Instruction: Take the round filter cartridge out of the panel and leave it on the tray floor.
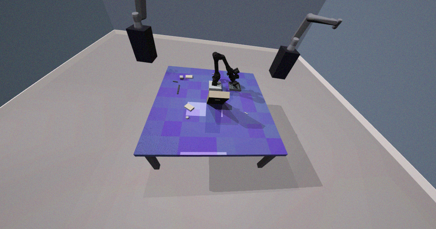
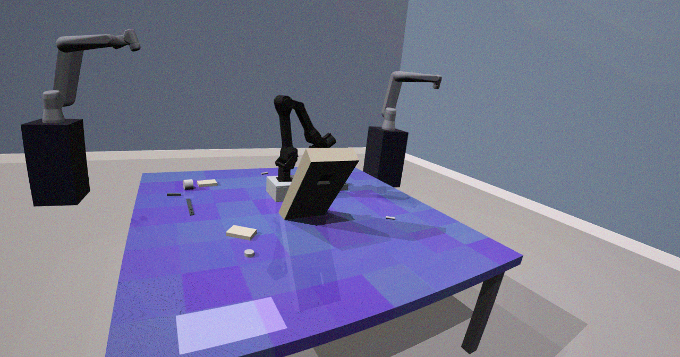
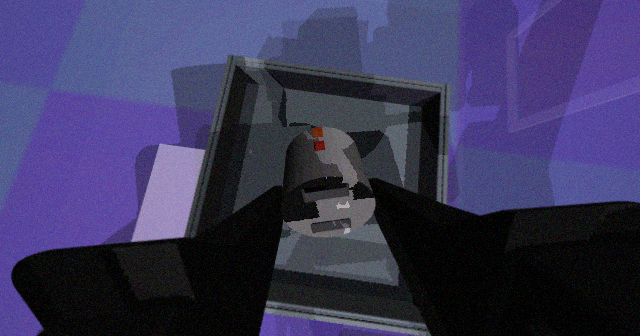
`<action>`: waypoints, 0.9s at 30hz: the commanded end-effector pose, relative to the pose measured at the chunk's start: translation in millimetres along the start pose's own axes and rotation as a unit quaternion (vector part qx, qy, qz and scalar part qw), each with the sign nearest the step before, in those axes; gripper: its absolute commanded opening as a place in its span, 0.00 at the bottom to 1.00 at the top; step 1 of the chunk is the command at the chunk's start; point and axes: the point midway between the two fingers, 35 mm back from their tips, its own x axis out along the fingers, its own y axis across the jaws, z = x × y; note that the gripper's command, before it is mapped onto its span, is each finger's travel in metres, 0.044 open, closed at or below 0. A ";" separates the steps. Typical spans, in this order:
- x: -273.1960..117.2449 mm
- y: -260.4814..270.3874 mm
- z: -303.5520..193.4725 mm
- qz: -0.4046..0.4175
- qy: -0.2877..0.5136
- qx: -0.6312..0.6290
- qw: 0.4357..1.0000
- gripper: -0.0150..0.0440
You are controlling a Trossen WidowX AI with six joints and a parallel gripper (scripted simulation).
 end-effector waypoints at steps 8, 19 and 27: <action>-0.2 0.0 0.1 0.000 0.000 0.000 1.000 0.92; -61.4 0.0 35.5 0.000 -0.001 0.000 1.000 1.00; -48.6 -0.3 32.6 -0.001 -0.005 0.002 1.000 1.00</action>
